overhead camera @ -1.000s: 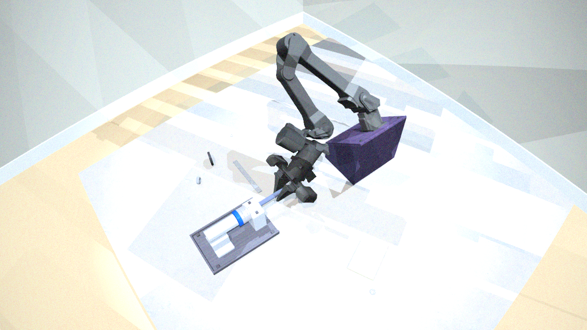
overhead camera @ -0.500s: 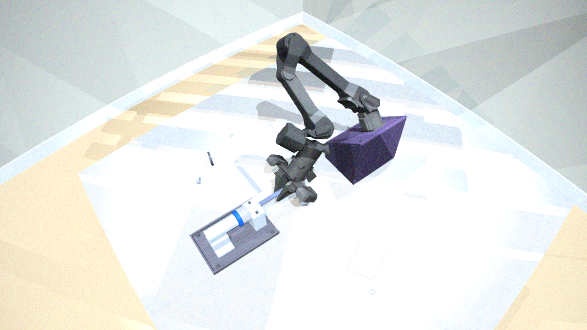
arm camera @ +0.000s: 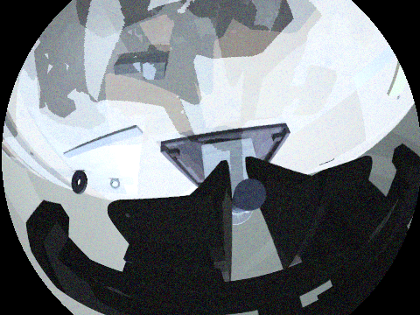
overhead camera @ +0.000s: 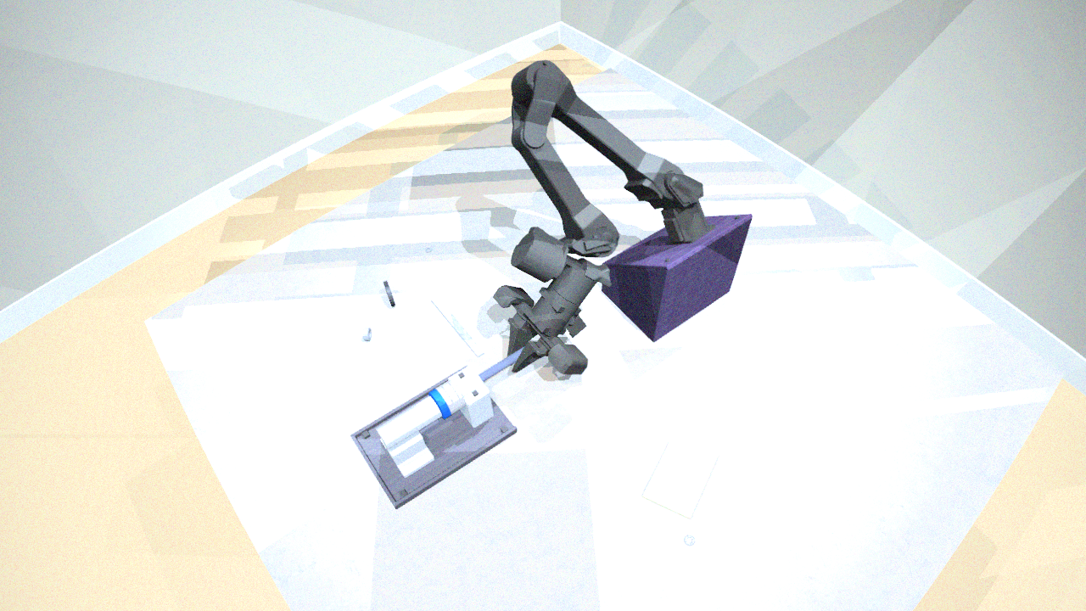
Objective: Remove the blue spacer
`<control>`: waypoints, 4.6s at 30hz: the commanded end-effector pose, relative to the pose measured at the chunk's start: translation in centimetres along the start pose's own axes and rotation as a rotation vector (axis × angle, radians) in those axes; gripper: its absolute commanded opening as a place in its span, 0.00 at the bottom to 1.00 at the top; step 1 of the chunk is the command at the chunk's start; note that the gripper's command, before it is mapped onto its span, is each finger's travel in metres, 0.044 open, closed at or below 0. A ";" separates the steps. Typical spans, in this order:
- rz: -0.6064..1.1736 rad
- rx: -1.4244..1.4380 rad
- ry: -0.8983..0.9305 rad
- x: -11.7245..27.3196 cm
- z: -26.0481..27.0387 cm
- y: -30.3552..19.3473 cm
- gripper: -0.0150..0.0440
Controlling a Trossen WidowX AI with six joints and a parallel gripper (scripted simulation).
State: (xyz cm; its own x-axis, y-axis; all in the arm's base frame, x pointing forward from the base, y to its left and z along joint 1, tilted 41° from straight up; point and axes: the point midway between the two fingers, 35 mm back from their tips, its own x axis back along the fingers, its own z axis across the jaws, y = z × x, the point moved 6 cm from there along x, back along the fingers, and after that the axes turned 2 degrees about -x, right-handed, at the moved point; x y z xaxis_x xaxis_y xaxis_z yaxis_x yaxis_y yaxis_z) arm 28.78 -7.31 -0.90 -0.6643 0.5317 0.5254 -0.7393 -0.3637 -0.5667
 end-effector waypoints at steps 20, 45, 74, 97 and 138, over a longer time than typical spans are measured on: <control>-0.002 0.003 -0.001 0.3 0.0 0.3 0.25; -0.002 0.003 -0.001 0.4 0.0 0.4 0.25; -0.002 0.003 -0.001 0.6 0.0 0.6 0.25; -0.002 0.003 -0.001 0.7 0.0 0.8 0.25; -0.003 0.004 -0.001 1.0 0.0 1.0 0.25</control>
State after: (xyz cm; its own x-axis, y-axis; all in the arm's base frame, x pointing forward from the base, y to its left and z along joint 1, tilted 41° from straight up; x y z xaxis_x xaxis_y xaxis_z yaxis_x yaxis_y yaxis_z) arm 27.58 -7.20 -0.93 -0.6637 0.5320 0.5258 -0.7399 -0.3634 -0.5662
